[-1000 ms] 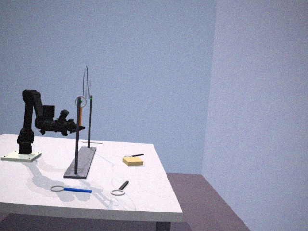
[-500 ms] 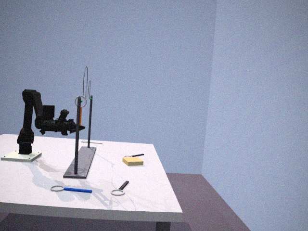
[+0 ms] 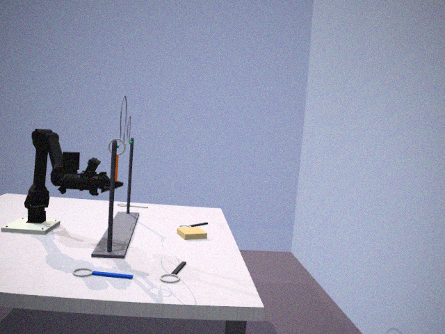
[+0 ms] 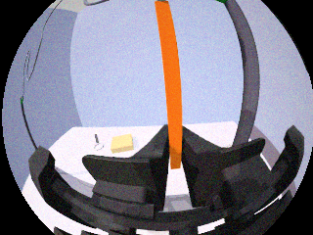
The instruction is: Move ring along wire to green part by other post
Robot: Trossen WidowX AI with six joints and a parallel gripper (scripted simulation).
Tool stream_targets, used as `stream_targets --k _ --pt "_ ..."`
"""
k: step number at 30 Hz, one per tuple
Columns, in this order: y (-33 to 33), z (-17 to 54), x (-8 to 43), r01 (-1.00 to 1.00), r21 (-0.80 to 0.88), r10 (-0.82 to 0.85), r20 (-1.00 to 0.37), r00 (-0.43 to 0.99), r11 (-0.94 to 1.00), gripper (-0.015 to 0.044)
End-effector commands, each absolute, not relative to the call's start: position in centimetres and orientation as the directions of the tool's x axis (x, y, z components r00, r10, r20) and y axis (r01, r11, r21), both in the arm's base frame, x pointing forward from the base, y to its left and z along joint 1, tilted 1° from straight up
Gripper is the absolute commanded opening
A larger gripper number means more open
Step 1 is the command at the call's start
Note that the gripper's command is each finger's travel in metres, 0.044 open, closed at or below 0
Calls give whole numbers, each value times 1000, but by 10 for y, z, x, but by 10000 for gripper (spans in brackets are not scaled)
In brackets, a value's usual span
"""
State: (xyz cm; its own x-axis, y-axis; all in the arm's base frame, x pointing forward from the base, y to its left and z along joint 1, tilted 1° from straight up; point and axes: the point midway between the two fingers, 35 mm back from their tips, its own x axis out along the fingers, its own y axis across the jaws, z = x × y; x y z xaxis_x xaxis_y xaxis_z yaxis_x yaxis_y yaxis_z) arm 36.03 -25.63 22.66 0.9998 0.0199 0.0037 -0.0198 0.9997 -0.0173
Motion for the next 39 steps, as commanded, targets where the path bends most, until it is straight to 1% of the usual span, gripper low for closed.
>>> stream_targets --k 1,22,31,39 --pt "-251 227 361 -20 -14 20 5 1000 1000 -150" --pt "-224 227 360 -22 39 22 5 1000 999 -150" --pt "-203 228 360 -23 130 23 5 1000 991 -150" --pt "-180 232 360 -25 252 24 7 1000 967 -150"
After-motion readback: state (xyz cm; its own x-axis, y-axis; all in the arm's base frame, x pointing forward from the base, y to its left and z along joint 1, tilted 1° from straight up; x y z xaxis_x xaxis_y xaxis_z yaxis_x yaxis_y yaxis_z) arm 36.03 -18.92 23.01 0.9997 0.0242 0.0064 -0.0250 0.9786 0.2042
